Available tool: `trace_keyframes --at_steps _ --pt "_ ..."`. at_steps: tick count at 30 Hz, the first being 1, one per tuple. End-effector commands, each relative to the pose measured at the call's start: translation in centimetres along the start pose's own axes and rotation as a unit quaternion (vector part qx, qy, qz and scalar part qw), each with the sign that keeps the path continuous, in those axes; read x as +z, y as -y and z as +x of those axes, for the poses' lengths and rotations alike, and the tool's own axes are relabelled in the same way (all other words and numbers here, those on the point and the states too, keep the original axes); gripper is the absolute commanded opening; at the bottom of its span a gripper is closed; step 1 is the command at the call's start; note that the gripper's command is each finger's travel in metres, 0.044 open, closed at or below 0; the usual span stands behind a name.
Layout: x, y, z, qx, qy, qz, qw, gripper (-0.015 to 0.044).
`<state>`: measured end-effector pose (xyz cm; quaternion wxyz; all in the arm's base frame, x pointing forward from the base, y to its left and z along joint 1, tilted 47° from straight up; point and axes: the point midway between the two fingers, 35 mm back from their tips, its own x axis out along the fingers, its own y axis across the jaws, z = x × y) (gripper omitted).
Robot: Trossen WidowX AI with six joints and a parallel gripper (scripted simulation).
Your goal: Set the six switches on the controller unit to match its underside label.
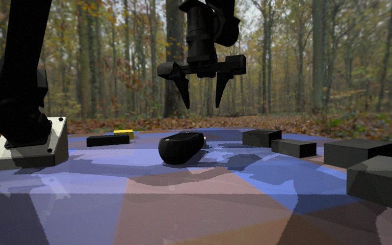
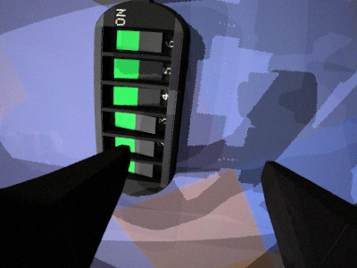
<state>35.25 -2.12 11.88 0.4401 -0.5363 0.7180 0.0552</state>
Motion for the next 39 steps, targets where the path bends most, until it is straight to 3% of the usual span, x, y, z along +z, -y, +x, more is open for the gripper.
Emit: trace_keyframes --at_steps 1,4,17,34,36,39 --pt "0.0 -0.1 0.0 0.003 0.0 0.003 1.0 0.0079" --pt "0.0 -0.1 0.0 0.003 0.0 0.003 1.0 0.0" --pt "0.0 -0.1 0.0 0.003 0.0 0.003 1.0 0.0" --pt "0.0 0.0 0.0 0.0 0.0 0.0 1.0 0.044" --pt "0.0 0.0 0.0 0.0 0.0 0.0 1.0 0.044" --pt "0.0 0.0 -2.9 -0.018 0.019 -0.019 0.999 0.0361"
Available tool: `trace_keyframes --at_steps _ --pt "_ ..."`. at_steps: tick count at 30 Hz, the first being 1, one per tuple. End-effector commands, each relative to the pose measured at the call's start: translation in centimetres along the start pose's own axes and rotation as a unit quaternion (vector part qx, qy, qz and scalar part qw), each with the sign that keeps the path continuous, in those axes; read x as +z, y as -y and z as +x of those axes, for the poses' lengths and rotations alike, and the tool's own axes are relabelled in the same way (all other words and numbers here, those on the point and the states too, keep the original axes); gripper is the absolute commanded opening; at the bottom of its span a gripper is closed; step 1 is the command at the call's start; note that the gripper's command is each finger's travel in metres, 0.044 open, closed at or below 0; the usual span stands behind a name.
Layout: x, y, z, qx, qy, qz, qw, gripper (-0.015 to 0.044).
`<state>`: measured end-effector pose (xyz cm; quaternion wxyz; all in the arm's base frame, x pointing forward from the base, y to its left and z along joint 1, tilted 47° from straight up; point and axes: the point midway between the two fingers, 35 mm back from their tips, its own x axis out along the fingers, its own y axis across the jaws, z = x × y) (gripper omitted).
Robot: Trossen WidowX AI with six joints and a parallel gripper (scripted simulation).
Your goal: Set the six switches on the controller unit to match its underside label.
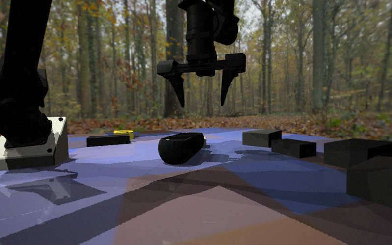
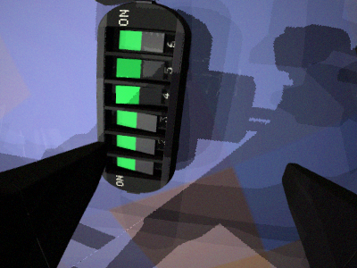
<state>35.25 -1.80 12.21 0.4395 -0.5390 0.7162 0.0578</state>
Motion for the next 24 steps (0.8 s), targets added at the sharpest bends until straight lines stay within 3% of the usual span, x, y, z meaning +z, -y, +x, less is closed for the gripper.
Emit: trace_keyframes --at_steps 1,4,14,24 --pt "0.0 -0.1 -4.4 -0.028 0.031 -0.029 0.999 0.0335" --pt "-0.2 -0.4 -7.2 -0.046 0.05 -0.049 0.997 0.0256" --pt "-0.2 -0.4 -7.2 -0.046 0.05 -0.049 0.997 0.0" --pt "-0.2 -0.4 -7.2 -0.046 0.05 -0.049 0.997 0.0"
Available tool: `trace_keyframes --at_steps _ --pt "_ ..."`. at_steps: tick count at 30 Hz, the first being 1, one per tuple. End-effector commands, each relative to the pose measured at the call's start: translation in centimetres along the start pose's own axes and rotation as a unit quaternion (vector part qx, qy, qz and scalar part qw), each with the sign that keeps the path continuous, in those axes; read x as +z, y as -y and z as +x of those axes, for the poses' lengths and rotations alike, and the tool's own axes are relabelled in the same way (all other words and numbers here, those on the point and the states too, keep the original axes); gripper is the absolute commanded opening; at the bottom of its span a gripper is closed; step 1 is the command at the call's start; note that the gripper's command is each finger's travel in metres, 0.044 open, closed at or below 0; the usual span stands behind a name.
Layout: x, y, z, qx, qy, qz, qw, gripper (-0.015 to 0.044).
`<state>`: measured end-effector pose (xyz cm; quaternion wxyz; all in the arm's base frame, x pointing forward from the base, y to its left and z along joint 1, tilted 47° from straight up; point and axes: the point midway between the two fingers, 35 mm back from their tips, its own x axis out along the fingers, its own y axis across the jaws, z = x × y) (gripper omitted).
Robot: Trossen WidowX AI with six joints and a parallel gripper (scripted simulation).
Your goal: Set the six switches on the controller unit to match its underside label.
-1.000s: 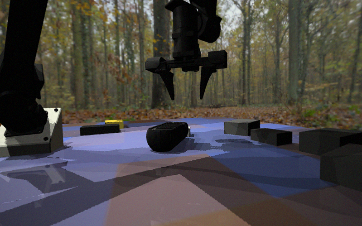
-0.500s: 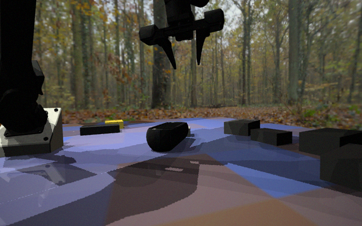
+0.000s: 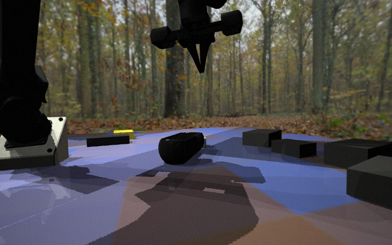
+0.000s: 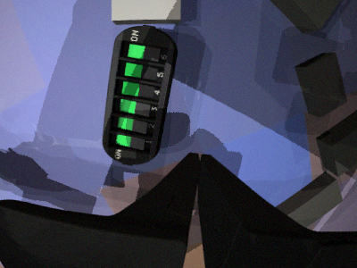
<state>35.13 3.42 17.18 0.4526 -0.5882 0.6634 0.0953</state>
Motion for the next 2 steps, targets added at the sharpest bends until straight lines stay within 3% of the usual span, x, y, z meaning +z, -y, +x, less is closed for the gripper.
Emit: trace_keyframes --at_steps 1,2 --pt "-0.02 -0.07 -0.03 0.002 0.0 -0.004 1.0 0.0" --pt "-0.02 -0.07 -0.03 0.002 0.0 -0.004 1.0 0.0"
